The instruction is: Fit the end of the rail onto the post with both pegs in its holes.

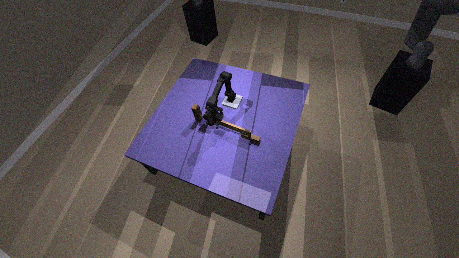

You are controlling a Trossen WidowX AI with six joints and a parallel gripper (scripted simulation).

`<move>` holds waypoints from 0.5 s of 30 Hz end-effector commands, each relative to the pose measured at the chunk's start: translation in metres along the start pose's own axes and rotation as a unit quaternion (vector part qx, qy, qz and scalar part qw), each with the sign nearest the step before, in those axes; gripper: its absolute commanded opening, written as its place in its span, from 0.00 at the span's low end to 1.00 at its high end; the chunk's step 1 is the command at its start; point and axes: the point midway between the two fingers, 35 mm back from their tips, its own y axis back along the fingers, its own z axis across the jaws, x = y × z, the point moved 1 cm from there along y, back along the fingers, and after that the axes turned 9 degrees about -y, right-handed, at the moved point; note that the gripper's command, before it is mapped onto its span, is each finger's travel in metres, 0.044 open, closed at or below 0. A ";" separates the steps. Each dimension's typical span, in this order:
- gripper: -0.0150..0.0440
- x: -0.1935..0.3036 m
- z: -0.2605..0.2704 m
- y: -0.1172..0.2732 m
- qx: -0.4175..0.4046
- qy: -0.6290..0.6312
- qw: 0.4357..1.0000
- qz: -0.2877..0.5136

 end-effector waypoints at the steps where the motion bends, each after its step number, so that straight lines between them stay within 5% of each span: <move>1: 0.25 0.001 -0.002 0.003 0.003 0.002 1.000 0.000; 15: 0.25 0.005 -0.004 0.004 0.003 0.002 1.000 0.000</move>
